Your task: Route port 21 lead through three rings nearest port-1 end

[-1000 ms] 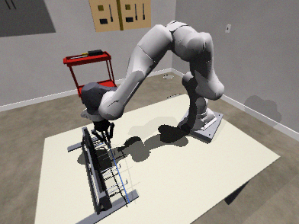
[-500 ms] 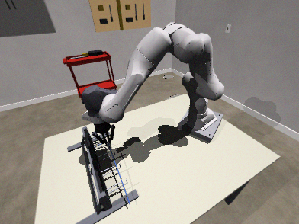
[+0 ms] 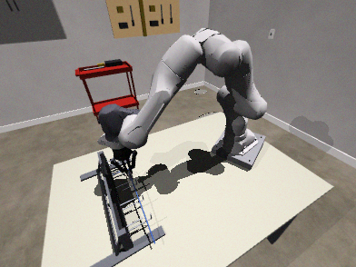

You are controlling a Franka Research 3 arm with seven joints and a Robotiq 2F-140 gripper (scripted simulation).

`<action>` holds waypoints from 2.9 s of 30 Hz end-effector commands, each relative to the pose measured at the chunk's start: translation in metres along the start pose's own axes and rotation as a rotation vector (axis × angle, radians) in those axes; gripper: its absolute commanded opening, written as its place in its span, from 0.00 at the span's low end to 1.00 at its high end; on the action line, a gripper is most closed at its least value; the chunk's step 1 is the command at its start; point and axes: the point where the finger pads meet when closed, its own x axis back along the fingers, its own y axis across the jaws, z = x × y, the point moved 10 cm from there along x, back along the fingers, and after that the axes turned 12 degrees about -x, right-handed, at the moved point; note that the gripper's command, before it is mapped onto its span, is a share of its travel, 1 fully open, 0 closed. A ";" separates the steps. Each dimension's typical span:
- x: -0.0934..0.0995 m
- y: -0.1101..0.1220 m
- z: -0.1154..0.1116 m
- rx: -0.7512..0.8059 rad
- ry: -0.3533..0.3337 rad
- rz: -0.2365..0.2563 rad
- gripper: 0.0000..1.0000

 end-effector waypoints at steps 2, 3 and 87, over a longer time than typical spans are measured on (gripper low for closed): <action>-0.002 -0.002 0.002 0.003 0.001 0.008 0.00; -0.002 -0.002 0.002 0.003 0.001 0.008 0.00; -0.003 -0.041 -0.006 0.003 0.001 0.008 0.20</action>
